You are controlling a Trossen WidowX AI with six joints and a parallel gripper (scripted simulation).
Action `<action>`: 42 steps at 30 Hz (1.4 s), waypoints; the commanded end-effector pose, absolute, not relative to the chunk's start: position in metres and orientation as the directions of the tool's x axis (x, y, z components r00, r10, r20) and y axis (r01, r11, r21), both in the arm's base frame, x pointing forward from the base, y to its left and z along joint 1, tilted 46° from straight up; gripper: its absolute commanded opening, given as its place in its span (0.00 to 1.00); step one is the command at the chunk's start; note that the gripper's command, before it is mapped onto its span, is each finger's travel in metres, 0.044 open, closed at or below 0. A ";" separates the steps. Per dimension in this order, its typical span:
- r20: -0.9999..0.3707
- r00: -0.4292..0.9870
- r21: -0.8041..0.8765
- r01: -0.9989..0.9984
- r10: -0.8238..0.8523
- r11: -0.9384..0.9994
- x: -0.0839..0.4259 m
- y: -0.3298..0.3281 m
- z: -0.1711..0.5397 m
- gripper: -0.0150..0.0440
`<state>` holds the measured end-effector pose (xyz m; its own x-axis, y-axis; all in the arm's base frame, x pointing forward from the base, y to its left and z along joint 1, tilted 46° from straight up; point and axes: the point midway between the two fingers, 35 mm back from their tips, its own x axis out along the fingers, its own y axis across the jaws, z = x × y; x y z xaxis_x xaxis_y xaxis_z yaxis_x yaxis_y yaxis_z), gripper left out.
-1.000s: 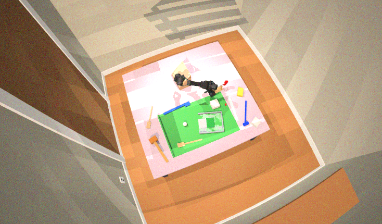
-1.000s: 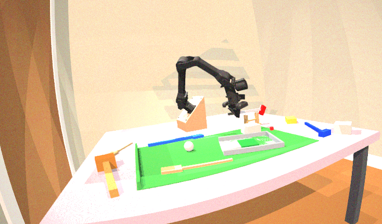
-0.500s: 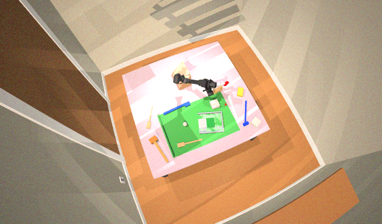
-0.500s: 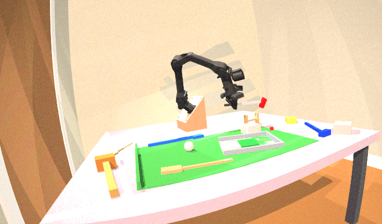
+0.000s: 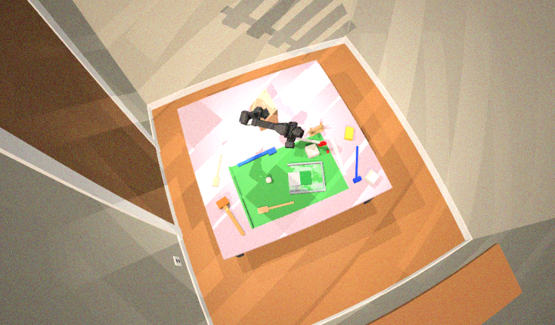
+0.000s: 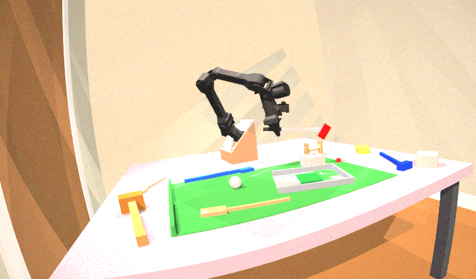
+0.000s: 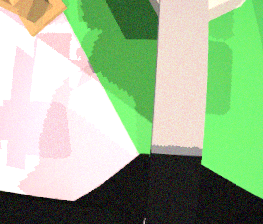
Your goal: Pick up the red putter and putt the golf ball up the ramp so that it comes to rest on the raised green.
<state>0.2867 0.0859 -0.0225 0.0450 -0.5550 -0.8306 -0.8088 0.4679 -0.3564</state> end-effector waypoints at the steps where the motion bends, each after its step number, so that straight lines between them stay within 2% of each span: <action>1: -0.821 0.060 -0.432 -0.715 -0.567 0.550 0.290 0.069 0.000 0.25; 18: -0.769 0.061 -0.634 -0.190 -0.636 0.749 0.280 -0.010 0.080 0.25; 33: -0.691 0.026 -0.665 0.370 -0.722 0.650 0.240 -0.078 0.143 0.25; 42: -0.688 0.024 -0.661 0.393 -0.725 0.640 0.238 -0.086 0.141 0.25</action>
